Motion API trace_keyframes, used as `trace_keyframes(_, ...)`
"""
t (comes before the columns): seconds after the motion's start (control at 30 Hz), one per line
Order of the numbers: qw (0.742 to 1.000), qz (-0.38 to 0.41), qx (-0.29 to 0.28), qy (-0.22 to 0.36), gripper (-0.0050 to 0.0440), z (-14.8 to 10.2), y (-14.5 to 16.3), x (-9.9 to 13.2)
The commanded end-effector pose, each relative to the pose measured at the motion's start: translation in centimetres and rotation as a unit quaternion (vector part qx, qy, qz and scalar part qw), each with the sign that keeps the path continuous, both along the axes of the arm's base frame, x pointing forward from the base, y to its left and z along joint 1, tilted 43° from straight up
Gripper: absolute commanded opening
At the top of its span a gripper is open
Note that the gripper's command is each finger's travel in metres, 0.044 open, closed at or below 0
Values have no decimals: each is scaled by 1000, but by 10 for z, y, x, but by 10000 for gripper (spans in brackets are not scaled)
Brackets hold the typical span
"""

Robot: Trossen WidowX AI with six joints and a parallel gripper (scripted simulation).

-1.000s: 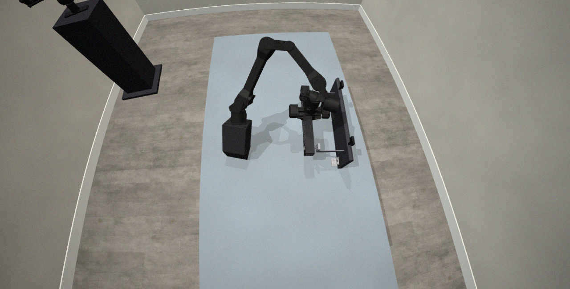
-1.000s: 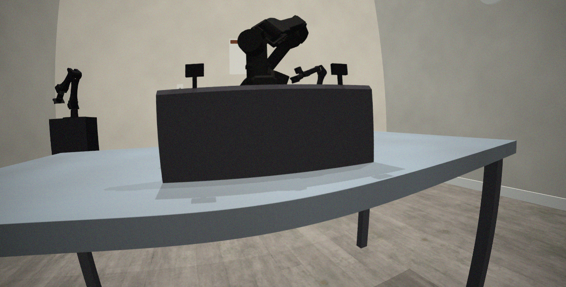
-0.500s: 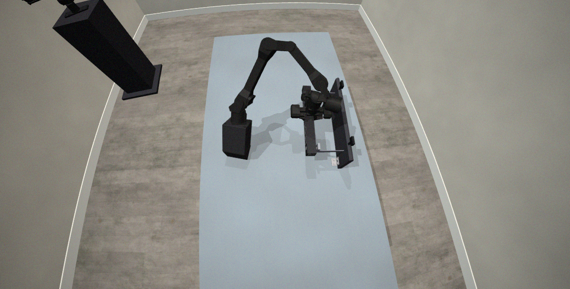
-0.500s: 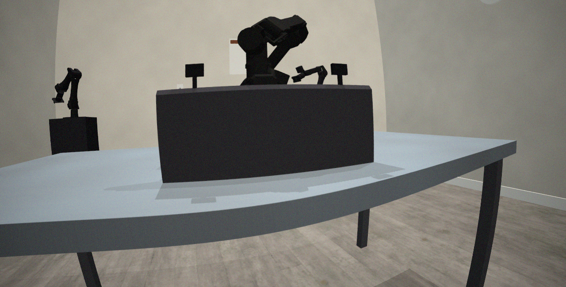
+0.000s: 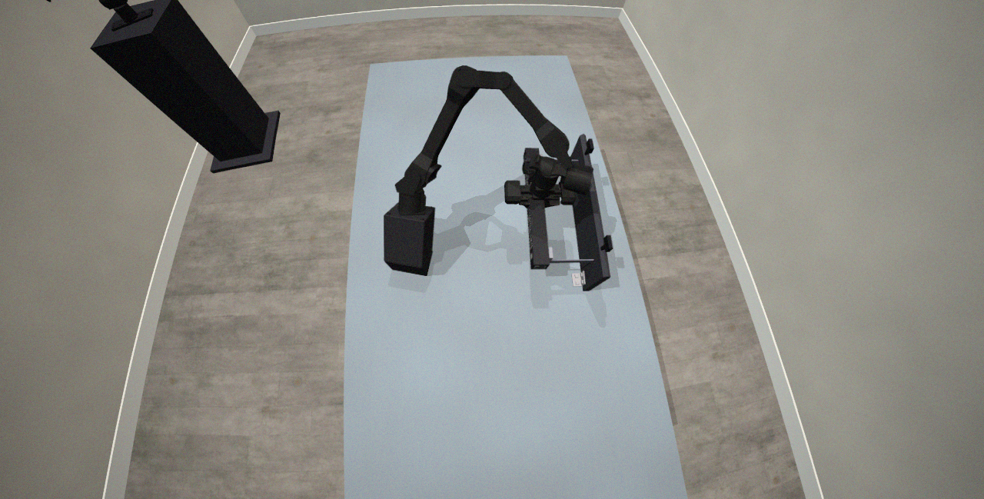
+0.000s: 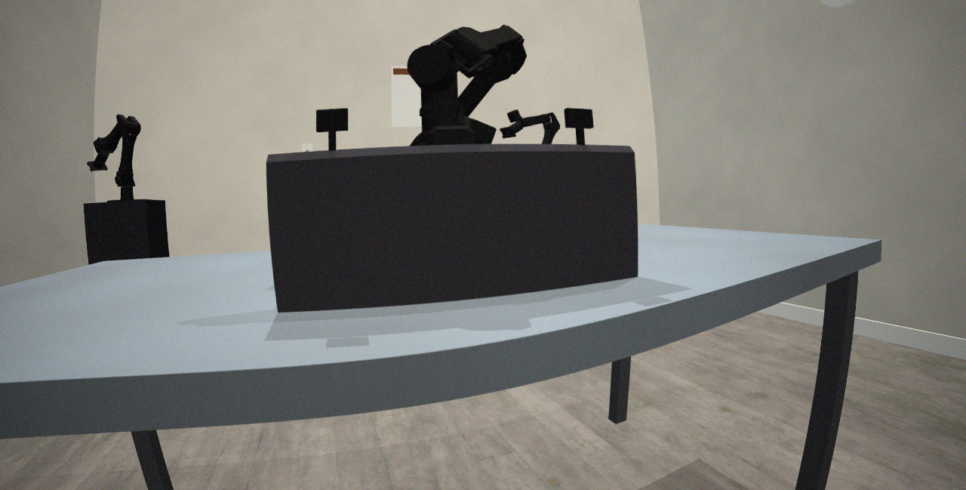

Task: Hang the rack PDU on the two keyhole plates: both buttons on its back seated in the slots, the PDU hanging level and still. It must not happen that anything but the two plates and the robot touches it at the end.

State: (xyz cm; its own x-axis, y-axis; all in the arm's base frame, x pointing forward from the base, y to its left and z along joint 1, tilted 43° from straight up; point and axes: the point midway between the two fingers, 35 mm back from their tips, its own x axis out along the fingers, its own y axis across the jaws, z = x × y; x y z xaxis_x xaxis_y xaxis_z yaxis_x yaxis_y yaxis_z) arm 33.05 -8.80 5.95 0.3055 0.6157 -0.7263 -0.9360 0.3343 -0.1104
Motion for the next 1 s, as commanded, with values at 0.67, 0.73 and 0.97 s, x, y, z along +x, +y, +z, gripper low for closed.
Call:
trace_keyframes(0.67, 1000, -2, -7, -12, -50, 6, -2, 4)
trace_keyframes(0.73, 1000, -2, -7, -12, -50, 5, -2, 4)
trace_keyframes(0.97, 1000, -5, -7, -15, -50, -2, 3, 7)
